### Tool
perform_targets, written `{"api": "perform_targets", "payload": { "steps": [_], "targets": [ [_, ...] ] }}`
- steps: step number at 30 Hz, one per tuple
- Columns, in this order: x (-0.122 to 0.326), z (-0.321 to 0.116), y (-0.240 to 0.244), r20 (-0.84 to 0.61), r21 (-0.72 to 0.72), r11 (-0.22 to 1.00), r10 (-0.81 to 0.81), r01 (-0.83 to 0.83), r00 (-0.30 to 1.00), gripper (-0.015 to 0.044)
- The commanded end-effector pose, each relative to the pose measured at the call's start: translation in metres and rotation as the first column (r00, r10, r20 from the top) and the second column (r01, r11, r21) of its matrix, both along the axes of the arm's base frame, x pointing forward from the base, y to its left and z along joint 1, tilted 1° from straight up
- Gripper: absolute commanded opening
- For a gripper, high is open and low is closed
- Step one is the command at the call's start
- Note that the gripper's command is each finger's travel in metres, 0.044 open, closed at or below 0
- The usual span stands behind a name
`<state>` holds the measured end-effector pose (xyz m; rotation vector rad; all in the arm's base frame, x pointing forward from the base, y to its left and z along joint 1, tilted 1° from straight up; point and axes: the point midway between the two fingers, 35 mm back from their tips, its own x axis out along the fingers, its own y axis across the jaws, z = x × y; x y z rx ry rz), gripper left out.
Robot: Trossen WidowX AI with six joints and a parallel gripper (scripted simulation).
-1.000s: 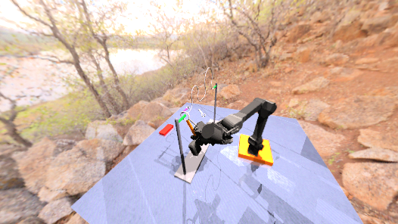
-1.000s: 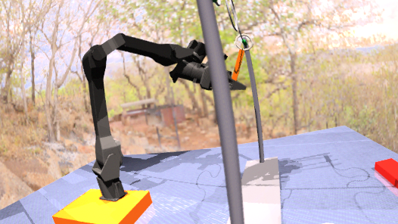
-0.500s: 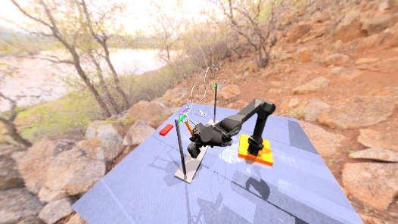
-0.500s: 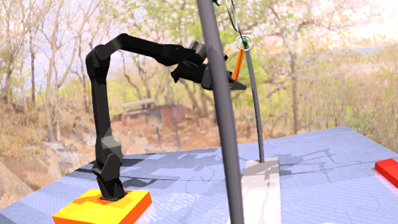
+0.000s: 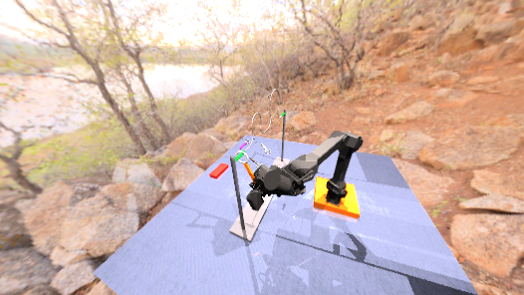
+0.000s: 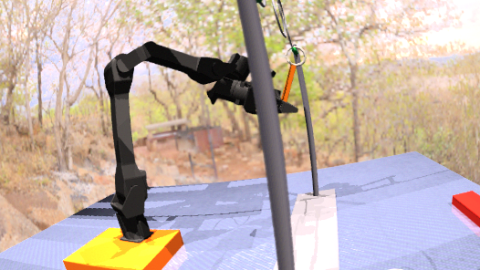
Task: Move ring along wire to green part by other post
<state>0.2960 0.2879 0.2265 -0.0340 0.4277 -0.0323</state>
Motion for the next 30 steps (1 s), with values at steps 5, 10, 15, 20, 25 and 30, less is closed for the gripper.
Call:
{"api": "perform_targets", "payload": {
  "steps": [5, 10, 15, 20, 25, 30],
  "targets": [
    [0.000, 0.000, 0.000, 0.003, 0.003, 1.000, -0.004, 0.004, 1.000, -0.0150],
    [0.000, 0.000, 0.000, 0.003, 0.003, 1.000, -0.004, 0.004, 1.000, -0.0150],
    [0.000, 0.000, 0.000, 0.000, 0.000, 1.000, 0.000, 0.000, 1.000, -0.0019],
    [0.000, 0.000, 0.000, 0.000, 0.000, 1.000, 0.000, 0.000, 1.000, 0.0113],
    [-0.011, 0.004, 0.001, -0.003, 0.002, 1.000, -0.002, 0.002, 1.000, 0.0160],
    [-0.034, 0.014, 0.002, -0.004, 0.003, 1.000, -0.004, 0.004, 1.000, 0.0160]
  ]
}}
